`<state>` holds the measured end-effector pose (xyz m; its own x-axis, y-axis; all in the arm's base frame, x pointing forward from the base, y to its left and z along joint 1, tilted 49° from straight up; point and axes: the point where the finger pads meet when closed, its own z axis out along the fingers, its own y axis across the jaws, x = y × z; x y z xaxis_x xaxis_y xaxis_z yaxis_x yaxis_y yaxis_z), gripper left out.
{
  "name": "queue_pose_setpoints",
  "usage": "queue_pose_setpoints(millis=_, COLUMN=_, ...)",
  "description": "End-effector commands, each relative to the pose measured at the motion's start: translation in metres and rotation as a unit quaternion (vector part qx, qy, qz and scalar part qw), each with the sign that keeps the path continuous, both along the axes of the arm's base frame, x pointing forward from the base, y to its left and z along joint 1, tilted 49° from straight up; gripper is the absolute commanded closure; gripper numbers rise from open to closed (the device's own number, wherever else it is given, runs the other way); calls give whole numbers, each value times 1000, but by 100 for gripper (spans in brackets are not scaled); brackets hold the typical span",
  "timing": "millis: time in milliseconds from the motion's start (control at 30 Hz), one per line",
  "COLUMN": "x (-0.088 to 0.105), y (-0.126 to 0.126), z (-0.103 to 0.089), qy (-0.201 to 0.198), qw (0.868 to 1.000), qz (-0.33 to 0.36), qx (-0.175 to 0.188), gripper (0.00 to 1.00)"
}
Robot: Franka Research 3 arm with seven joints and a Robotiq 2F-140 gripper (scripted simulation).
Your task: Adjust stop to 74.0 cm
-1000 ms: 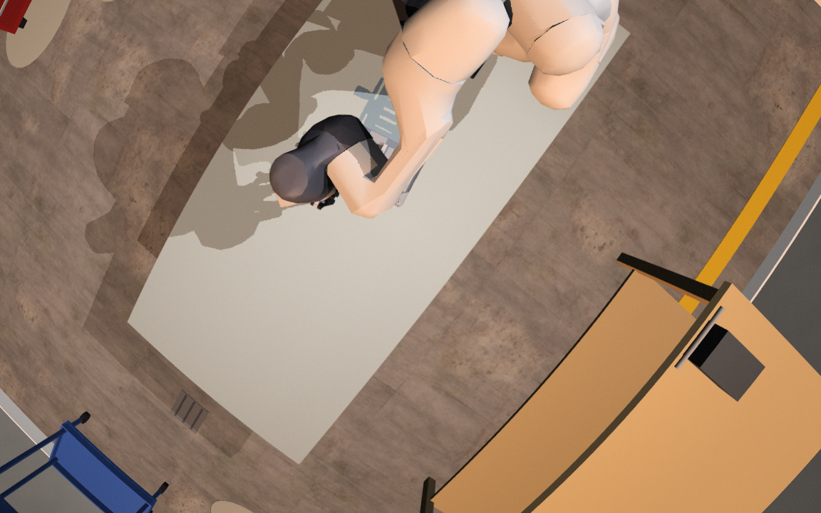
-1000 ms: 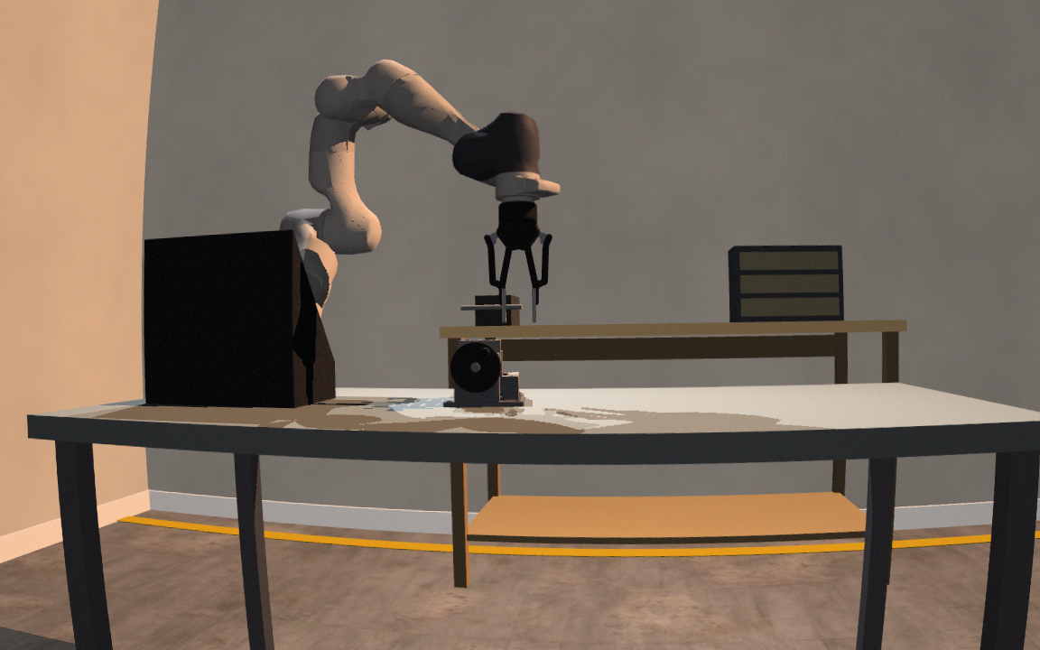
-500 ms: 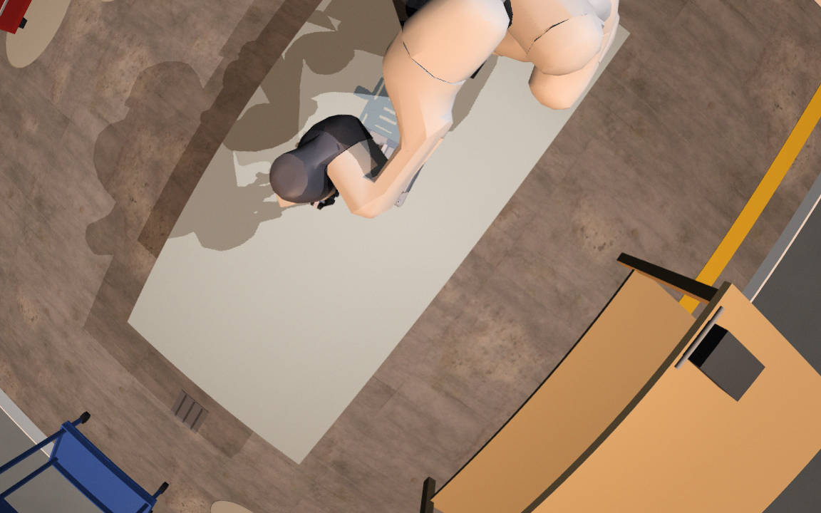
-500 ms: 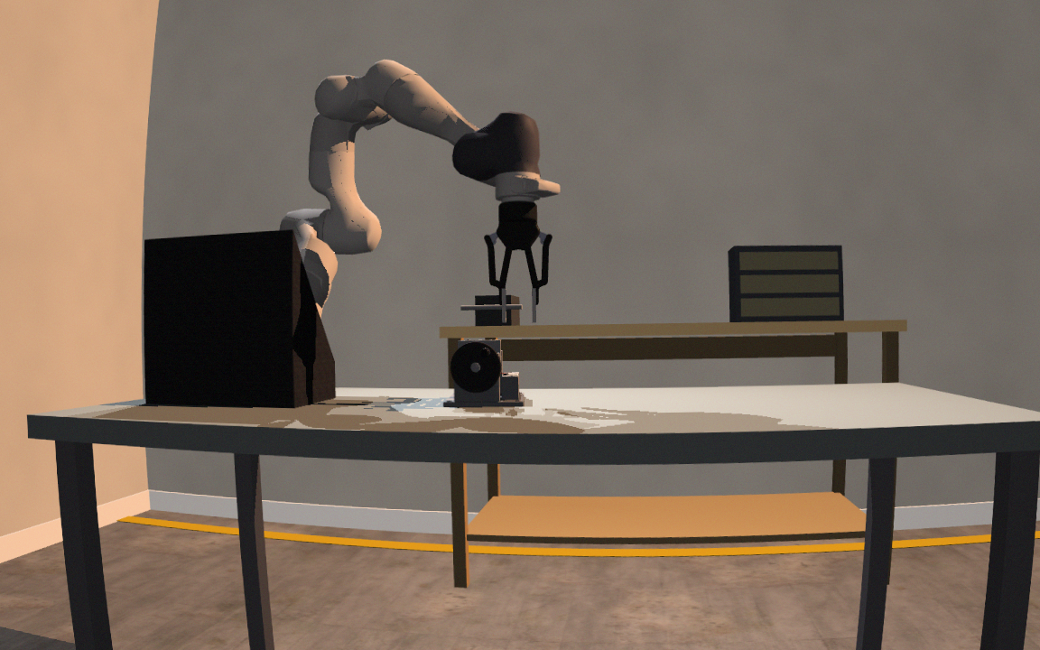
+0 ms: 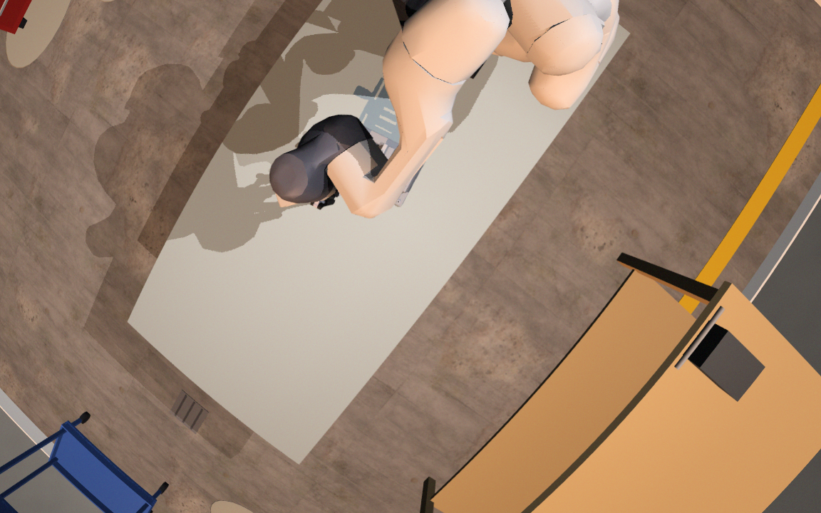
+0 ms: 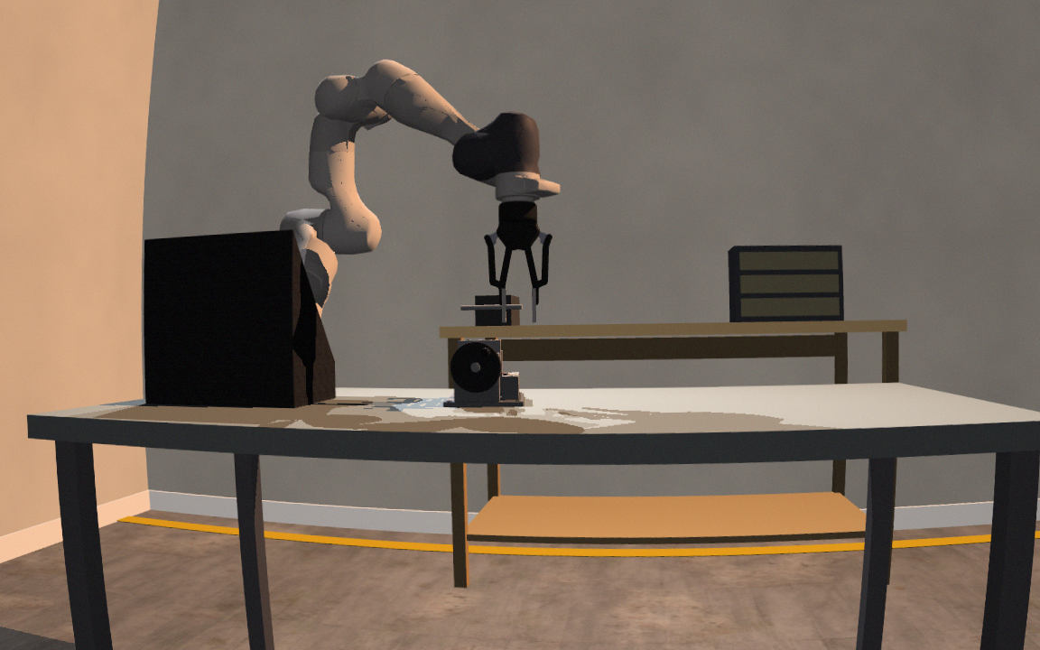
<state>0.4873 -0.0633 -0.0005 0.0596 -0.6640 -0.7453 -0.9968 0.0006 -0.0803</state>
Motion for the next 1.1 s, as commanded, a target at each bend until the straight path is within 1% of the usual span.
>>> queue_pose_setpoints(millis=0, x=0, y=-2, z=-1, qy=2, qw=1000, qz=-3, qx=0, gripper=67)
queue_pose_setpoints(millis=33, x=-2, y=-4, z=-4, qy=2, qw=1000, qz=-3, qx=0, gripper=67)
queue_pose_setpoints(millis=100, x=-9, y=-14, z=-15, qy=2, qw=1000, qz=-3, qx=0, gripper=67)
queue_pose_setpoints(millis=167, x=-9, y=-14, z=-15, qy=2, qw=1000, qz=-3, qx=0, gripper=67)
queue_pose_setpoints(millis=367, x=-44, y=-62, z=-73, qy=2, qw=1000, qz=-3, qx=0, gripper=67)
queue_pose_setpoints(millis=433, x=-52, y=-73, z=-86, qy=2, qw=1000, qz=-3, qx=0, gripper=67)
queue_pose_setpoints(millis=467, x=-53, y=-76, z=-89, qy=2, qw=1000, qz=-3, qx=0, gripper=67)
queue_pose_setpoints(millis=1067, x=-54, y=-77, z=-90, qy=2, qw=1000, qz=-3, qx=0, gripper=67)
